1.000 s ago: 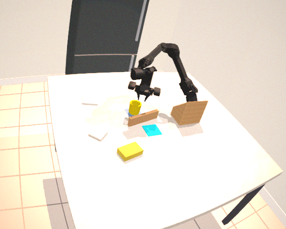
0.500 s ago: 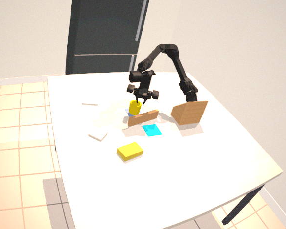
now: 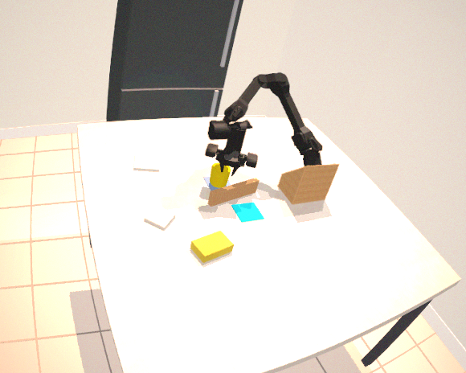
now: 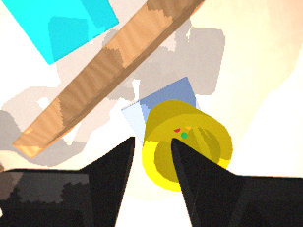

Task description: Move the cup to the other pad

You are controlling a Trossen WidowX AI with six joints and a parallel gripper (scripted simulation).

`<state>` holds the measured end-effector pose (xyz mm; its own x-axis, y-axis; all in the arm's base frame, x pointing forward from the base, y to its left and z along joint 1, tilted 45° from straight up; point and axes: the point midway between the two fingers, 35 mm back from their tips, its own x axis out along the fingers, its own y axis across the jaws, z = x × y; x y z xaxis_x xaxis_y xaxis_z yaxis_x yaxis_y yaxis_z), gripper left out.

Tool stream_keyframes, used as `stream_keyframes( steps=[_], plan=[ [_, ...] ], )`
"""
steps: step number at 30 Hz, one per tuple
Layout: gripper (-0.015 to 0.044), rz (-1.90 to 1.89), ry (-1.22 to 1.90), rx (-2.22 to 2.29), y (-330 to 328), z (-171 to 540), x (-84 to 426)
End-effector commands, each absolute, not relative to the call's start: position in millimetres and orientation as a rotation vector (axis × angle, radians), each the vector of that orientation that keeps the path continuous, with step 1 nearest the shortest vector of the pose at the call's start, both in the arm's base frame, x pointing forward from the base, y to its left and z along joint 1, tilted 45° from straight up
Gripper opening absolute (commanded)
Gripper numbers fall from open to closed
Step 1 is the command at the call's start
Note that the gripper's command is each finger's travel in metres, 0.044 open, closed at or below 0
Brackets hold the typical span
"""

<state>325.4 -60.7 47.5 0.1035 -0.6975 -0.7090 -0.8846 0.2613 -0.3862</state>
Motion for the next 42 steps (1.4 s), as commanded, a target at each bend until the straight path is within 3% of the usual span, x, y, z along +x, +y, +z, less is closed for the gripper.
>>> stream_keyframes(
  steps=[1, 18, 42],
  plan=[
    [0.0166, 0.273, 1.656, -1.493, -66.8, 38.6, 323.0],
    [0.0166, 0.271, 1.657, -1.494, -73.3, 32.8, 322.9],
    [0.0000, 0.266, 1.650, -1.489, -72.6, 35.1, 323.9]
  ],
)
